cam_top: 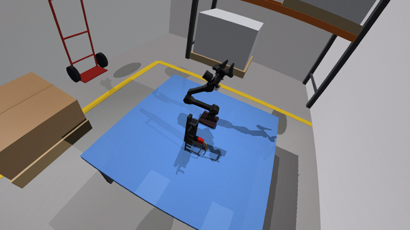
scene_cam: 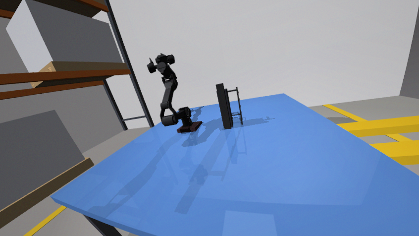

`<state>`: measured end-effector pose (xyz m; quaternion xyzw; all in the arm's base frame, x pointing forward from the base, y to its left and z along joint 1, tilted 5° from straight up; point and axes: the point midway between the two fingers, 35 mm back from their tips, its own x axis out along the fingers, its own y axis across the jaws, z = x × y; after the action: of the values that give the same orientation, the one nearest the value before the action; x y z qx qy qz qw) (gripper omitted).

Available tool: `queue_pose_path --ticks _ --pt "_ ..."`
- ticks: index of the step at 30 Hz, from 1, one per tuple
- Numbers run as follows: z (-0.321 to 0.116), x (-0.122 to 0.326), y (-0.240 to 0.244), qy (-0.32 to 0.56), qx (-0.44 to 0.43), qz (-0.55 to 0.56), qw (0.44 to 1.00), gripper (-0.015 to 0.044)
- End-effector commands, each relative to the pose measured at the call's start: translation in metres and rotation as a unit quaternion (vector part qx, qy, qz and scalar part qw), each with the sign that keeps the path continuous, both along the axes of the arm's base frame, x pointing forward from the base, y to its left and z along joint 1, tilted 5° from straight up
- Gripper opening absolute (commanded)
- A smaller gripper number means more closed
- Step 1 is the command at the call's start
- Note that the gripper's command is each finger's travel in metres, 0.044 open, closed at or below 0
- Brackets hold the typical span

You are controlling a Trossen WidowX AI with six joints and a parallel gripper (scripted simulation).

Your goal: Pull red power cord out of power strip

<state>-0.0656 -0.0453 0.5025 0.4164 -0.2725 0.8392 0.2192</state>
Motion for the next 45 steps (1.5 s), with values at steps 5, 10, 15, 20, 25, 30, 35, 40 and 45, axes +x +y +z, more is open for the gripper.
queue_pose_path --ticks 5,10,15,20,25,30,35,40,45 --pt "0.005 -0.009 0.059 -0.019 -0.062 -0.103 0.993 0.0269" --pt "-0.001 -0.001 0.145 -0.054 -0.152 -0.247 0.956 0.016" --pt "-0.022 0.03 0.221 -0.101 -0.242 -0.379 0.888 0.016" --pt "-0.056 0.08 0.282 -0.154 -0.334 -0.484 0.794 0.016" --pt "-0.101 0.142 0.321 -0.211 -0.428 -0.553 0.683 0.016" --pt "-0.154 0.208 0.334 -0.267 -0.521 -0.582 0.564 0.016" --pt "-0.211 0.272 0.322 -0.313 -0.612 -0.57 0.45 0.016" --pt "-0.268 0.324 0.288 -0.35 -0.697 -0.519 0.349 0.016" --pt "-0.322 0.361 0.237 -0.378 -0.774 -0.43 0.273 0.016"
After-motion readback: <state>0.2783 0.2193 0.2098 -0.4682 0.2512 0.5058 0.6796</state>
